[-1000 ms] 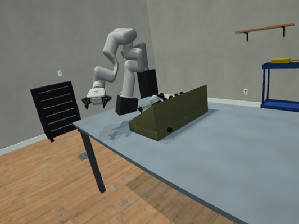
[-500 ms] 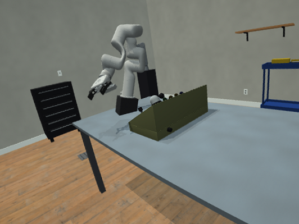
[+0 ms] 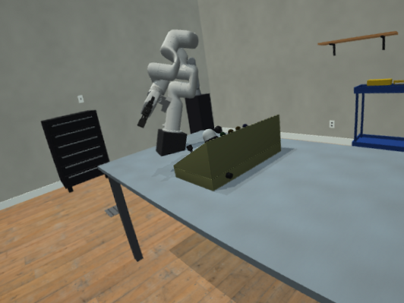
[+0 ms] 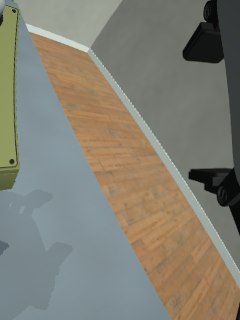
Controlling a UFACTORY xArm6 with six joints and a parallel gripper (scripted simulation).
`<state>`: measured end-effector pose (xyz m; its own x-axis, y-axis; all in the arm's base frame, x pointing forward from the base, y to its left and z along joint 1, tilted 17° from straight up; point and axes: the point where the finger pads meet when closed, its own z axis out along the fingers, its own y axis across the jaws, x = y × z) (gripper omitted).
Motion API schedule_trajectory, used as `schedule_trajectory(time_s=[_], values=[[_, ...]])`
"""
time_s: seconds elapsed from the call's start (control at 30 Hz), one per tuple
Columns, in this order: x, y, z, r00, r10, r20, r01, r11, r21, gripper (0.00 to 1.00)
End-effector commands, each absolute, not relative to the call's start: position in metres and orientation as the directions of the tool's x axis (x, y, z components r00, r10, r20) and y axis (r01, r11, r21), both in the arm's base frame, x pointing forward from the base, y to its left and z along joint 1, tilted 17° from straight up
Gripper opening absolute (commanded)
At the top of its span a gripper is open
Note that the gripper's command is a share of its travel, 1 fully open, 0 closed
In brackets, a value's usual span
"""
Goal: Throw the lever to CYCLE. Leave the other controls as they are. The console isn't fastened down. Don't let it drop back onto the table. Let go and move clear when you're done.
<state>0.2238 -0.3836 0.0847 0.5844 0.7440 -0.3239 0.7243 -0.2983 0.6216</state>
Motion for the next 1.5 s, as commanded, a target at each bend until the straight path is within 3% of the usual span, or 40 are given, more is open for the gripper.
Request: schedule_trajectory(time_s=[0.0,0.23,0.27,0.53,0.67,0.8,0.87,1.23,1.47], values=[[0.216,-0.339,0.104,0.736,0.664,-0.135,0.591,-0.533,0.605,1.0],[0.217,-0.282,0.119,0.836,0.546,0.044,0.434,-0.708,0.557,1.0],[0.219,-0.252,0.126,0.875,0.463,0.143,0.338,-0.795,0.504,1.0],[0.225,-0.196,0.141,0.908,0.263,0.325,0.145,-0.927,0.345,1.0],[0.231,-0.144,0.157,0.896,0.095,0.435,0.017,-0.983,0.181,1.0],[0.231,-0.144,0.157,0.896,0.095,0.435,0.017,-0.983,0.181,1.0],[0.236,-0.1,0.173,0.866,-0.048,0.497,-0.068,-0.997,0.023,1.0],[0.241,-0.025,0.205,0.798,-0.278,0.534,-0.154,-0.952,-0.266,1.0],[0.241,-0.015,0.21,0.789,-0.307,0.532,-0.159,-0.939,-0.305,1.0]])
